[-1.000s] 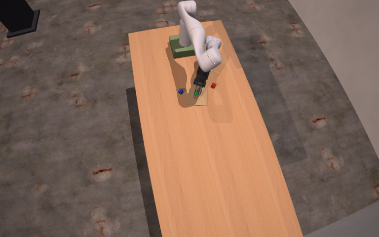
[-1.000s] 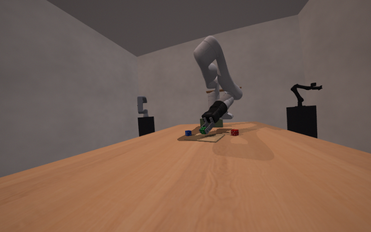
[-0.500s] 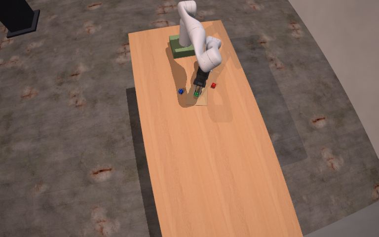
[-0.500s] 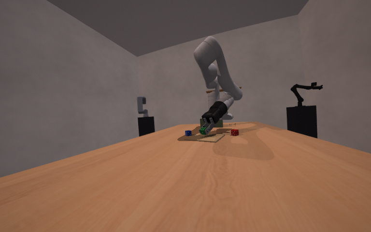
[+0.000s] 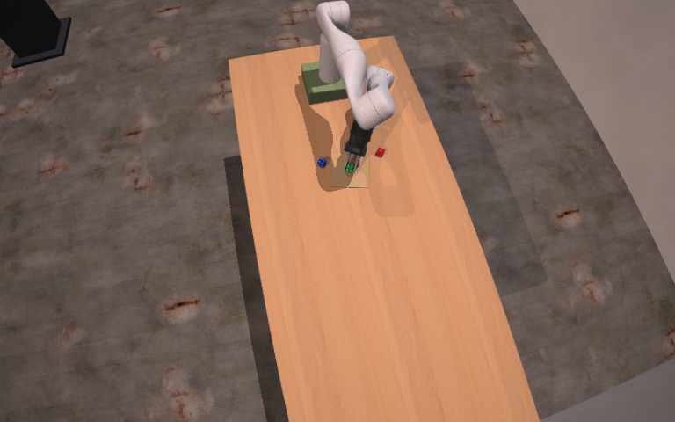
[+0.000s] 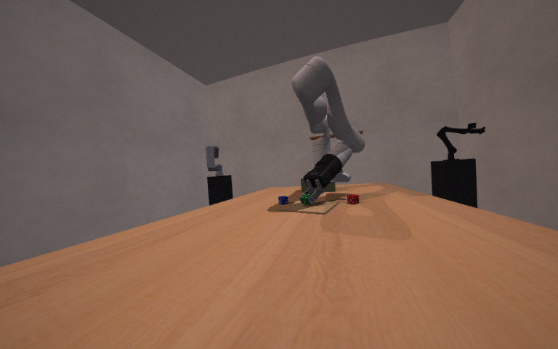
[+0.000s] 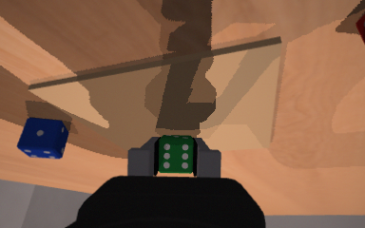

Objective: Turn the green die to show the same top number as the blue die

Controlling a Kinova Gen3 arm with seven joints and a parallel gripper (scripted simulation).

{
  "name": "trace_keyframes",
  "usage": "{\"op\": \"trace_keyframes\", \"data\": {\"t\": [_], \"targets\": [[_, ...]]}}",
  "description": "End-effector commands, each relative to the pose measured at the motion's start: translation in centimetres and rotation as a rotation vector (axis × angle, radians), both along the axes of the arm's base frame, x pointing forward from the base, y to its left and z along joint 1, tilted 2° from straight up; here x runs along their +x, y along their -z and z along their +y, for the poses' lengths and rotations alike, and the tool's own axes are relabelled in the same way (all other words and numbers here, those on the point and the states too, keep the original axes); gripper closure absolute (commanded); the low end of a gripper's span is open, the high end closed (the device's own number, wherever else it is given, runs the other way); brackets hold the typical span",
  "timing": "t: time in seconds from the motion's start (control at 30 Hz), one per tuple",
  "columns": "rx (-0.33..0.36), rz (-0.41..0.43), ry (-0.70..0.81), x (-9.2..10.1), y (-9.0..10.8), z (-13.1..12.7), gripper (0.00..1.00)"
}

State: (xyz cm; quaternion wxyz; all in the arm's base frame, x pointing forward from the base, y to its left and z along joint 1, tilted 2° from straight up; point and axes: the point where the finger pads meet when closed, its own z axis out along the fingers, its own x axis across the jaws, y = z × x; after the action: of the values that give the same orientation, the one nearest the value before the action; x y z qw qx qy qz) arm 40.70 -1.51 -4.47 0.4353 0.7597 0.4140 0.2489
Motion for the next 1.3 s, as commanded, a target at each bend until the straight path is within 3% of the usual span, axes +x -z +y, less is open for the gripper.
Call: {"op": "trace_keyframes", "data": {"t": [0.0,1.1,1.13,1.27], "targets": [[0.000,-0.001,0.000,0.02,-0.03,0.01,0.51],[0.000,-0.001,0.000,0.02,-0.03,0.01,0.51],[0.000,-0.001,0.000,0.02,-0.03,0.01,0.45],[0.000,-0.001,0.000,0.02,-0.03,0.01,0.39]]}}
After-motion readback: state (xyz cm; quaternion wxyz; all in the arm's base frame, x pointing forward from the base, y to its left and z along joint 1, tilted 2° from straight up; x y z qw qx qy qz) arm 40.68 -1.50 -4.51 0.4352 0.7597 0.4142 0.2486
